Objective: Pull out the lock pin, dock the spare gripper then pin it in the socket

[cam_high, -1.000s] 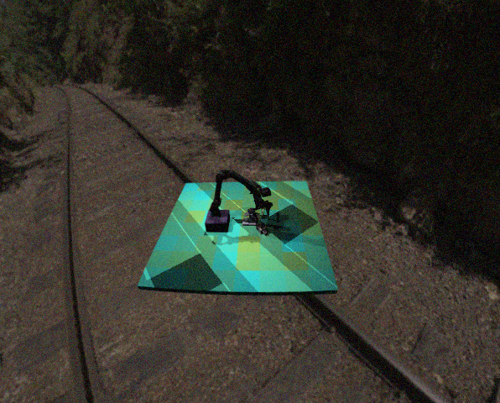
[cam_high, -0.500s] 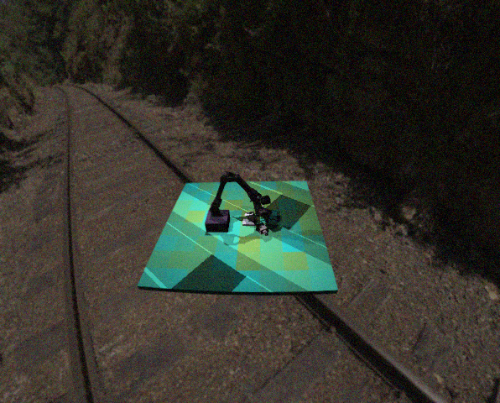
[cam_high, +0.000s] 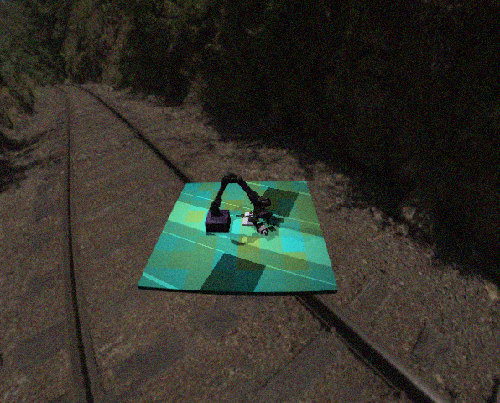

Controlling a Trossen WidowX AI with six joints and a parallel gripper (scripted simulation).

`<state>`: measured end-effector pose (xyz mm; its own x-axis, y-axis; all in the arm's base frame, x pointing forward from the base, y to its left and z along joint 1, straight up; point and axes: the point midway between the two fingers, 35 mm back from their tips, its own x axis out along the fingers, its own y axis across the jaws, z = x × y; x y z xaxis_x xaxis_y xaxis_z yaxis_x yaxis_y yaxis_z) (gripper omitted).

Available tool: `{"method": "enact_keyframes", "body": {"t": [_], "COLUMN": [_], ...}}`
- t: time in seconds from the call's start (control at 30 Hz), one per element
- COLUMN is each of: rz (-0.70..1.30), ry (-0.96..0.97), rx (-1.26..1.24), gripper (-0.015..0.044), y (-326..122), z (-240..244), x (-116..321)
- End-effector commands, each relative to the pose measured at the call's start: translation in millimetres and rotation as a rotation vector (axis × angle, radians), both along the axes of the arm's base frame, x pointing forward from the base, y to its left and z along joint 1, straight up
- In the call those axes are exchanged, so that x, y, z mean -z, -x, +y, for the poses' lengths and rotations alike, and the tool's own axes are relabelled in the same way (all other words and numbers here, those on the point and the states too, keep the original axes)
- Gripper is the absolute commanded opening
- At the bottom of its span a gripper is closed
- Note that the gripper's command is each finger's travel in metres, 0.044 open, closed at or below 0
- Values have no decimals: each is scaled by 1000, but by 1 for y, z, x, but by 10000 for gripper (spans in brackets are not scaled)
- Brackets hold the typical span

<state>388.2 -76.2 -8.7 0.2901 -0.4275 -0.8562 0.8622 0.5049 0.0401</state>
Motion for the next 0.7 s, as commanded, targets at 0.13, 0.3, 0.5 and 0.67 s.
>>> {"method": "enact_keyframes", "body": {"t": [0.13,0.3,0.5,0.67], "rz": [10,10,10,11], "ry": [3,3,3,3], "rx": [6,6,6,6], "gripper": [440,440,440,440], "y": [3,3,4,4], "z": [-1,-1,-1,-1], "x": [16,24,34,38]}}
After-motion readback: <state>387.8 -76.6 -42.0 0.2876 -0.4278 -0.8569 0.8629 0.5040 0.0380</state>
